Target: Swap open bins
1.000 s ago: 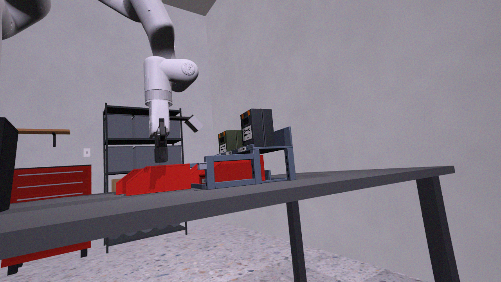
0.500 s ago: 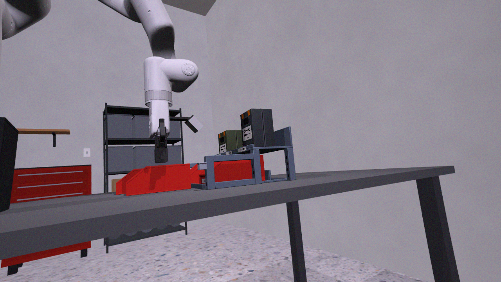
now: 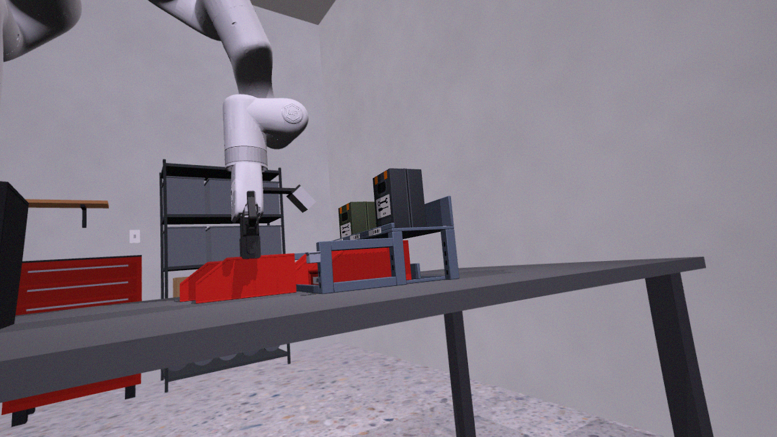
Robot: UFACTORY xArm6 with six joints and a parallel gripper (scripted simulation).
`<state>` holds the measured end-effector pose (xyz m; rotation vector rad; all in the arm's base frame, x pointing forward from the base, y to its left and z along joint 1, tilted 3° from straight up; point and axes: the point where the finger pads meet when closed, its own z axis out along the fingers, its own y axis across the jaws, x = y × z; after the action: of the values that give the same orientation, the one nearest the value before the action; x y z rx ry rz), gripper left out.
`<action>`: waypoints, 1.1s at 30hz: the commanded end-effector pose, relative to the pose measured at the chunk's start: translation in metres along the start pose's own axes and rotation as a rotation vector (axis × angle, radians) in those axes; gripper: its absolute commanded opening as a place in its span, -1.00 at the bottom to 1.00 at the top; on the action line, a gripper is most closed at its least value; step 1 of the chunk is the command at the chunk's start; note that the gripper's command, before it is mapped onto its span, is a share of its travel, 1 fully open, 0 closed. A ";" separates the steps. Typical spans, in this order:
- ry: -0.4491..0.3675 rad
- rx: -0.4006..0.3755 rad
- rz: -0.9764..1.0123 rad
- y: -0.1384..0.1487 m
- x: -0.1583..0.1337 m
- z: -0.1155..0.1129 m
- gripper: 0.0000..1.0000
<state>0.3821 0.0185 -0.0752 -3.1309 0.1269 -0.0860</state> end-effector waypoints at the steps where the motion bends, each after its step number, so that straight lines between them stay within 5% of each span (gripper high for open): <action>1: 0.003 0.000 0.000 0.000 0.001 0.006 -0.49; 33: 0.003 0.000 0.000 0.000 0.001 0.027 -0.49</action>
<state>0.3839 0.0186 -0.1033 -3.1308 0.1269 -0.0863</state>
